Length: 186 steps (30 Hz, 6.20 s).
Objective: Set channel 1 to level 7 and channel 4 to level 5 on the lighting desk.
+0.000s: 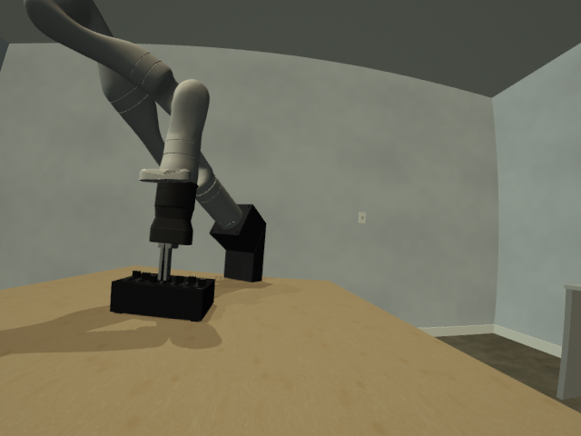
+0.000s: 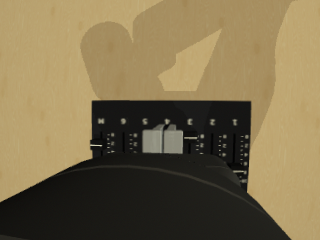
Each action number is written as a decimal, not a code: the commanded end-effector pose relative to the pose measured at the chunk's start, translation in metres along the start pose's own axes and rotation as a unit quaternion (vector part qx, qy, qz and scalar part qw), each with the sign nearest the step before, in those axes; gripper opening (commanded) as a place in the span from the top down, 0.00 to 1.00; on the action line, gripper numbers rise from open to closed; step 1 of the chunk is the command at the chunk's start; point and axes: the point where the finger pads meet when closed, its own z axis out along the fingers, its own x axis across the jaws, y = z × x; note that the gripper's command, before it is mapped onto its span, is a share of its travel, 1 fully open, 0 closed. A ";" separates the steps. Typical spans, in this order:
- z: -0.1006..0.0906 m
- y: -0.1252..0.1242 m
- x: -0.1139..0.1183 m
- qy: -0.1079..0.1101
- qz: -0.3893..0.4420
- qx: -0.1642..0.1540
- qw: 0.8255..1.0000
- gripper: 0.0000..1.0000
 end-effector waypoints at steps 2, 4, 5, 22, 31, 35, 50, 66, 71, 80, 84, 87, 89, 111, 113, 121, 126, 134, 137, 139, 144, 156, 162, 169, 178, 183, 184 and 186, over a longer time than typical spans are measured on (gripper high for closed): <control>0.000 0.003 0.000 0.000 -0.002 -0.001 1.000 1.00; 0.000 0.004 0.000 0.000 -0.002 -0.001 1.000 1.00; 0.000 0.004 0.000 0.000 -0.002 -0.001 1.000 1.00; 0.000 0.007 0.000 0.000 -0.002 -0.001 1.000 1.00; 0.000 0.007 0.000 0.000 -0.002 -0.001 1.000 1.00; 0.000 0.007 0.000 0.000 -0.002 -0.001 1.000 1.00; 0.000 0.006 0.000 0.000 -0.002 -0.001 1.000 1.00; 0.000 0.001 0.000 0.000 -0.002 -0.001 1.000 1.00; -0.006 0.001 0.000 0.000 -0.002 -0.001 1.000 1.00; -0.025 0.001 0.000 0.000 -0.002 -0.001 1.000 1.00; -0.035 0.001 0.000 0.000 -0.002 -0.001 1.000 1.00; -0.039 0.001 0.000 0.000 -0.002 -0.001 1.000 1.00; -0.040 0.001 0.000 0.000 -0.002 -0.001 1.000 1.00; -0.055 0.001 0.000 0.000 -0.002 -0.001 1.000 0.00; -0.055 0.001 0.000 0.000 -0.002 -0.001 1.000 0.00; -0.094 0.001 0.000 0.000 -0.002 -0.001 1.000 0.00; -0.113 0.001 0.000 0.000 -0.002 -0.001 1.000 0.00; -0.121 0.001 0.000 0.000 -0.002 -0.001 1.000 0.00; -0.121 0.001 0.000 0.000 -0.002 -0.001 1.000 0.00; -0.121 0.001 0.000 0.000 -0.002 -0.001 1.000 0.00; -0.121 0.001 0.000 0.000 -0.002 -0.001 1.000 0.00; -0.121 0.001 0.000 0.000 -0.002 -0.001 1.000 0.00; -0.121 0.001 0.000 0.000 -0.002 -0.001 1.000 0.00; -0.121 0.001 0.000 0.000 -0.002 -0.001 1.000 0.00; -0.121 0.001 0.000 0.000 -0.002 -0.001 1.000 0.00; -0.121 0.001 0.000 0.000 -0.002 -0.001 1.000 0.00; -0.121 0.001 0.000 0.000 -0.002 -0.001 1.000 0.00; -0.121 0.001 0.000 0.000 -0.002 -0.001 1.000 0.00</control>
